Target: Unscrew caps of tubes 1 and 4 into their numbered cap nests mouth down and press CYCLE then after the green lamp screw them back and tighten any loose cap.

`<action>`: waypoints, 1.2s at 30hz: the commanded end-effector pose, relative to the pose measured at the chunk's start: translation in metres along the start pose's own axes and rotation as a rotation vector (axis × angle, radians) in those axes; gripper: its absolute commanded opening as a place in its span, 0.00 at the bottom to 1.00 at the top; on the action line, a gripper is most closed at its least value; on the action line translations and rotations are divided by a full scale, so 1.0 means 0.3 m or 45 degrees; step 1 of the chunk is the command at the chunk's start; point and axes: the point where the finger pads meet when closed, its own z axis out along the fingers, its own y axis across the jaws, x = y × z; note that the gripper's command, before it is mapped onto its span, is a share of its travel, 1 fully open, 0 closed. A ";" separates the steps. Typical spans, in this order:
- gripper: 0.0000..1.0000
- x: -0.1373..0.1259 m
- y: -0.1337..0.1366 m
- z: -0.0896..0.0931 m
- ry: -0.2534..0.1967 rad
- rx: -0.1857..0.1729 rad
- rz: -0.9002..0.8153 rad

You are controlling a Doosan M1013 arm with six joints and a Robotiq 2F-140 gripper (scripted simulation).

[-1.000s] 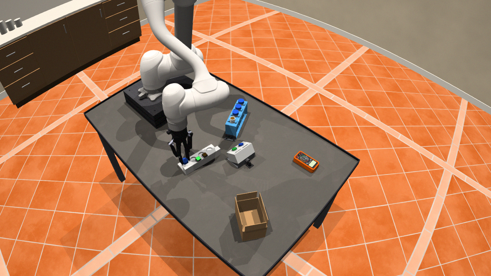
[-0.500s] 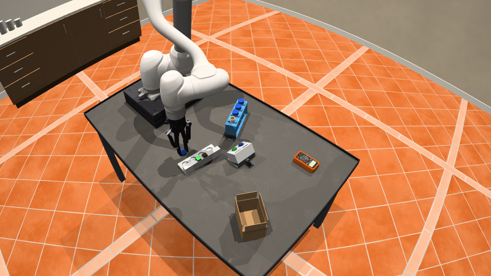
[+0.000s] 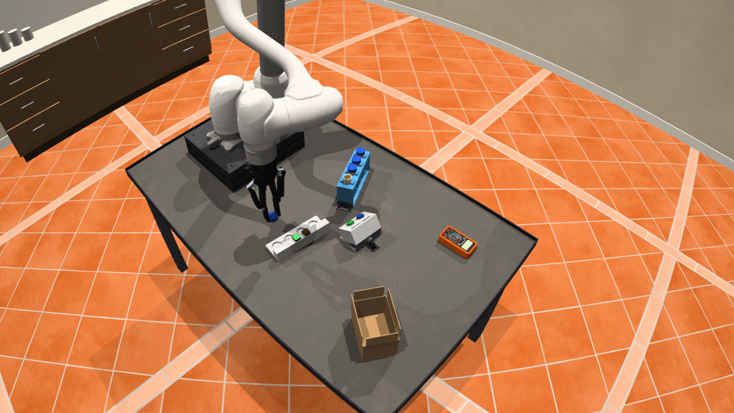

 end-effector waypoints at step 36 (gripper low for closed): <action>0.30 0.093 0.916 -0.002 -0.002 0.001 0.717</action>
